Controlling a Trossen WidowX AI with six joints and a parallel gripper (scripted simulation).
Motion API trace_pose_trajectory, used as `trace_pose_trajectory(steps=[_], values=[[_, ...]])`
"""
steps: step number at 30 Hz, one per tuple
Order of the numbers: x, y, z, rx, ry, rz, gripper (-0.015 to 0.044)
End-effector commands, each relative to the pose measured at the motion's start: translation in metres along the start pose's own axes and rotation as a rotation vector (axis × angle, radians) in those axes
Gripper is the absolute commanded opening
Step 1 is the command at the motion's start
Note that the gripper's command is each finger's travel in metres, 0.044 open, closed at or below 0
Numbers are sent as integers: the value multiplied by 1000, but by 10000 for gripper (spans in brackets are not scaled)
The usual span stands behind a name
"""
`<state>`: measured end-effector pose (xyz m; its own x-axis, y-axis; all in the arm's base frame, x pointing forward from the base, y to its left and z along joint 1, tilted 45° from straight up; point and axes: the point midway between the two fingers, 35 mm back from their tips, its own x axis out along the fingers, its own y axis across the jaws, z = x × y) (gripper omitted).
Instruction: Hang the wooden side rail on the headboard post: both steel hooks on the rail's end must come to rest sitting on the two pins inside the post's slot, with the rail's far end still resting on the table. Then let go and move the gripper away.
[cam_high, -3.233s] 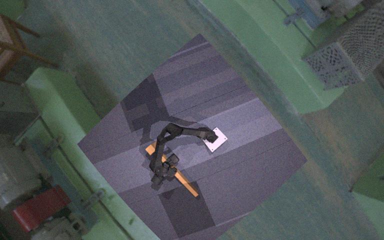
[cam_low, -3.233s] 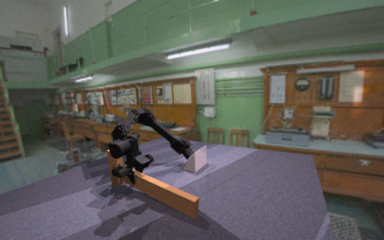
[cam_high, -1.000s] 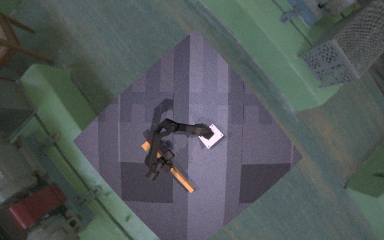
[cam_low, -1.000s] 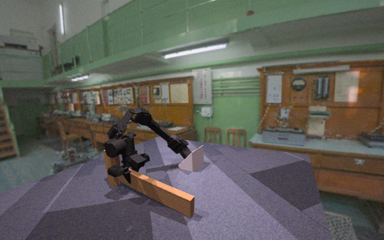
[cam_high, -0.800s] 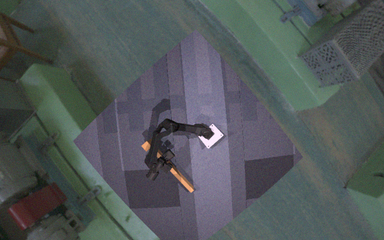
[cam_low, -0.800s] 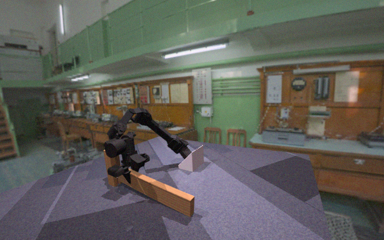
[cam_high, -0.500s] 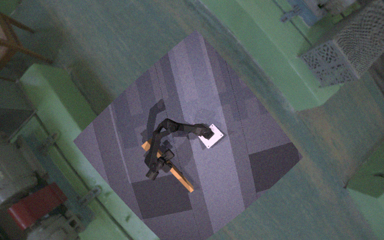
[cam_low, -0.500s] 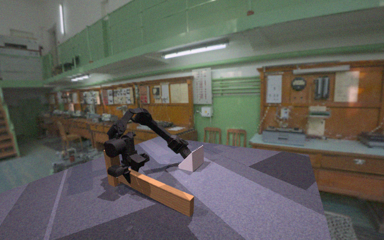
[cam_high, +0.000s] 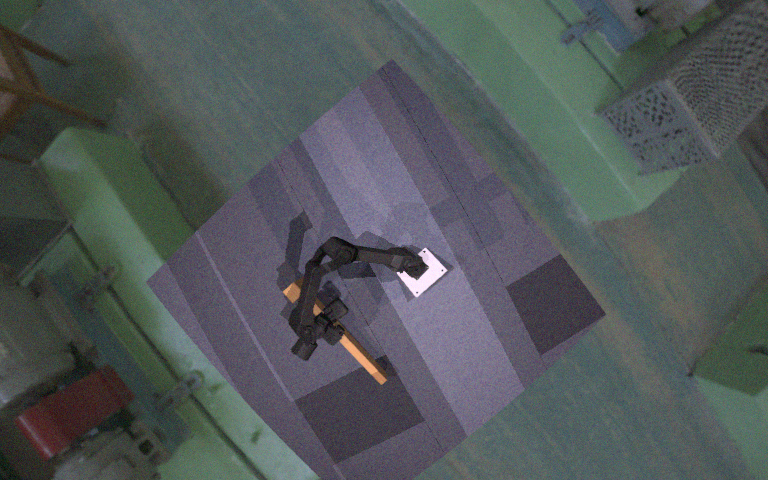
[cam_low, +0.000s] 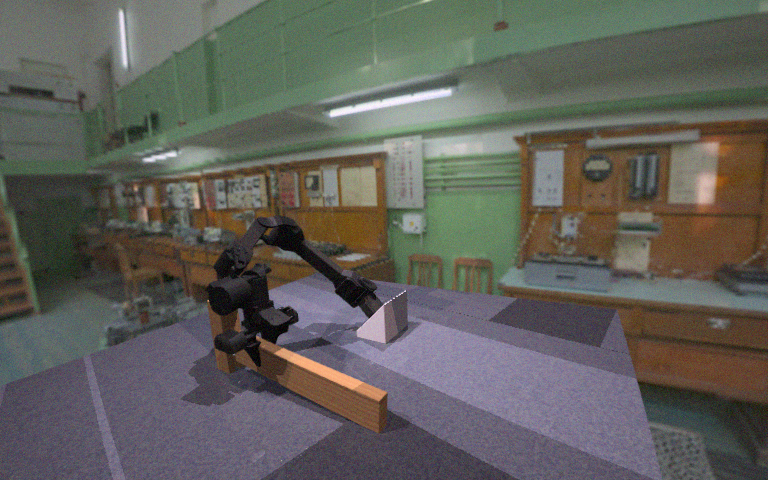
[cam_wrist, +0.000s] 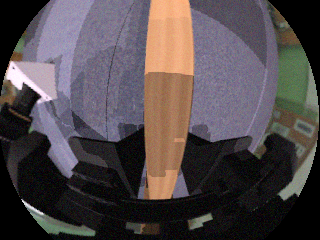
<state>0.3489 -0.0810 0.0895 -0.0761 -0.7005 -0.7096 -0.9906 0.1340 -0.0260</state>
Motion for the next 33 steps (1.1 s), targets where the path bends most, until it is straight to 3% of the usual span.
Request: trace_pose_trajectory(steps=[1, 33], values=[[-4, -1, -2, 1, 0, -10, 0], [-3, 0, -5, 1, 1, -10, 0]])
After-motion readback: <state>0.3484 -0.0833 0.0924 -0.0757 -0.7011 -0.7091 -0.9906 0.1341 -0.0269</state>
